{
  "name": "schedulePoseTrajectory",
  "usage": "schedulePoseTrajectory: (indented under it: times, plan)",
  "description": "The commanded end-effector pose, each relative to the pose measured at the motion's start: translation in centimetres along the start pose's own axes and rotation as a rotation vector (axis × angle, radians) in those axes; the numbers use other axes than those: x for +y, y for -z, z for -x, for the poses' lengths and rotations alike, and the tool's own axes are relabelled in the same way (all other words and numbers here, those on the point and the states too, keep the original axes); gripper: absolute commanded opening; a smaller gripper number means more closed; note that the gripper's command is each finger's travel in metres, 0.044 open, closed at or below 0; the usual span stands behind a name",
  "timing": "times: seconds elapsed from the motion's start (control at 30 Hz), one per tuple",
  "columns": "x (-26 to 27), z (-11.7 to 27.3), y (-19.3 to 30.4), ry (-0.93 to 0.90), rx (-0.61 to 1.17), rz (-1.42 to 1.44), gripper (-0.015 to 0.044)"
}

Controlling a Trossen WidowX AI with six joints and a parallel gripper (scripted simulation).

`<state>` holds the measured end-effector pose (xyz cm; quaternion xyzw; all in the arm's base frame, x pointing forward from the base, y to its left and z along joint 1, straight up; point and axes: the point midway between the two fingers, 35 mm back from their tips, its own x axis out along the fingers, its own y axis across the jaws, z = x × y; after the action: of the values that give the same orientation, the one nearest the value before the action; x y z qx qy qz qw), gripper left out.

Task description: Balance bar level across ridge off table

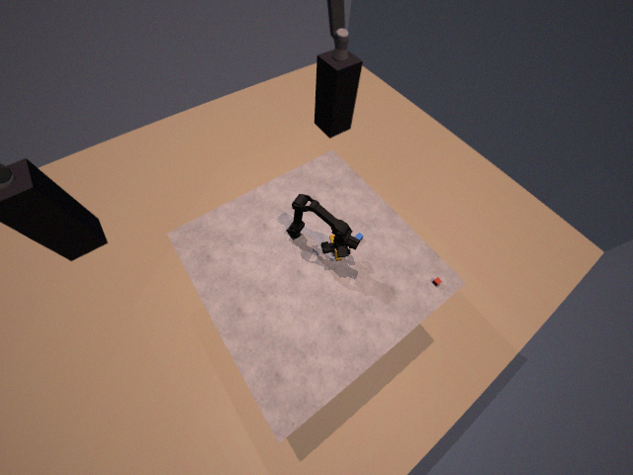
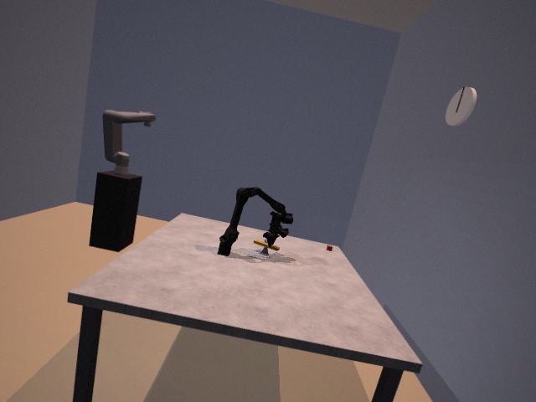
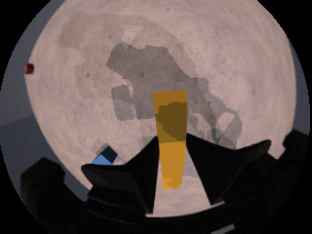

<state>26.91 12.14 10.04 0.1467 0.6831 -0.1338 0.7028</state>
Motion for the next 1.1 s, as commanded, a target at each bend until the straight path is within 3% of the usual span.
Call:
schedulePoseTrajectory:
  times: [0.0,1.07]
  plan:
    - [-0.04,-0.4,0.06,0.004,0.006,-0.002,0.0]
    - [-0.02,-0.06,0.02,0.004,0.006,-0.002,0.0]
